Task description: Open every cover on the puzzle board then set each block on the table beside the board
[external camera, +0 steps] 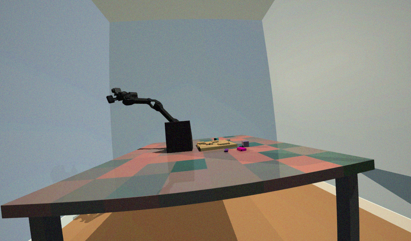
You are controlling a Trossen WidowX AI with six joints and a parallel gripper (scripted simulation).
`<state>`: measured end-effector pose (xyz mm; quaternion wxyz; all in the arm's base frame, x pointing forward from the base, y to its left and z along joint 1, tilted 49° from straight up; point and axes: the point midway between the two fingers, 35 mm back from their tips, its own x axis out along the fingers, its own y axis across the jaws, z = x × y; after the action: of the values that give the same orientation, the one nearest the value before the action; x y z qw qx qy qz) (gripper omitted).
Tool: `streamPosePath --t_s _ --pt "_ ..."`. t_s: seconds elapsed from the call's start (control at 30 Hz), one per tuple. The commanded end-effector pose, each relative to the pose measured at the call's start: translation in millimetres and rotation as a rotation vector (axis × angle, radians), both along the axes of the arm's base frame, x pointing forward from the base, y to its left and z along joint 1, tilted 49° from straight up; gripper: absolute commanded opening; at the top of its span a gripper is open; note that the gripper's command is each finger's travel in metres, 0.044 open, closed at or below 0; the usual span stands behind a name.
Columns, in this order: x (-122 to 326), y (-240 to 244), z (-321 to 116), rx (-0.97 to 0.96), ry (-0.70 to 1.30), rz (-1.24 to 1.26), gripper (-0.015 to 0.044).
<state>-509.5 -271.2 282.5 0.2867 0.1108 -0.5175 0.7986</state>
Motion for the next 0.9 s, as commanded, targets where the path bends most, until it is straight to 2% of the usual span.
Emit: streamPosePath --t_s 0.0,0.47,0.87 --pt "0.3 -0.8 0.0 0.001 0.0 0.002 0.0374" --pt "25.6 -62.1 -1.6 0.066 -0.024 0.175 0.0006" --pt "57.1 -114.1 -6.4 0.132 -0.036 0.331 0.0"
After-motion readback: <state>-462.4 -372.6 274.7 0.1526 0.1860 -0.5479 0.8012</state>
